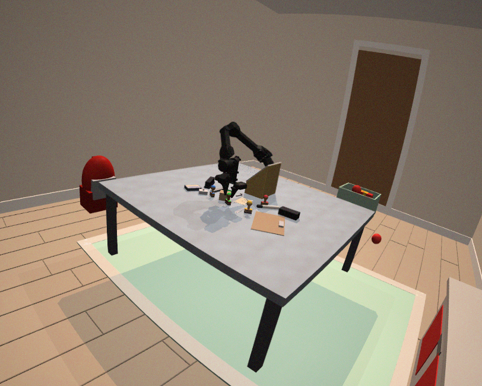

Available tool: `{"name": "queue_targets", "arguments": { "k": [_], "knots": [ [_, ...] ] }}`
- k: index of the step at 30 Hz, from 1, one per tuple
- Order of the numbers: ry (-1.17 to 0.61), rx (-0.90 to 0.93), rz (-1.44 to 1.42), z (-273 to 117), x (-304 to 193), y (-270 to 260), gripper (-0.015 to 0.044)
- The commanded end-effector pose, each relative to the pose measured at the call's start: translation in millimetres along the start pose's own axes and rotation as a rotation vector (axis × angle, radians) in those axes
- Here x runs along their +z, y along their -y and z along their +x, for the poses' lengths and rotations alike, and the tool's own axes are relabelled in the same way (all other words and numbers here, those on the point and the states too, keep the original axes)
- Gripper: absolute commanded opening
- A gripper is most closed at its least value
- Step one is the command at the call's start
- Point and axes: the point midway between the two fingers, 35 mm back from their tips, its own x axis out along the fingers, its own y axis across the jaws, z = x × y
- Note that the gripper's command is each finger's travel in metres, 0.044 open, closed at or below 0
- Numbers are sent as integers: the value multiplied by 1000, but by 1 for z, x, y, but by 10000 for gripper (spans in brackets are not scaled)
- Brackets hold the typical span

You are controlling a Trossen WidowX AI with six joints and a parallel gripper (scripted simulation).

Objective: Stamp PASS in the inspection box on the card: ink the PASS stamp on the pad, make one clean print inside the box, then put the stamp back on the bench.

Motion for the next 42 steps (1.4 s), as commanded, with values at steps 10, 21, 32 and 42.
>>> {"name": "queue_targets", "arguments": {
  "k": [10,21,32,42],
  "knots": [
    [-2,-8,-12,22,-4,0,218],
    [-2,-3,0,21,-2,1,171],
    [-2,-3,0,21,-2,1,98],
    [-2,-3,0,18,-2,1,0]
  ]
}}
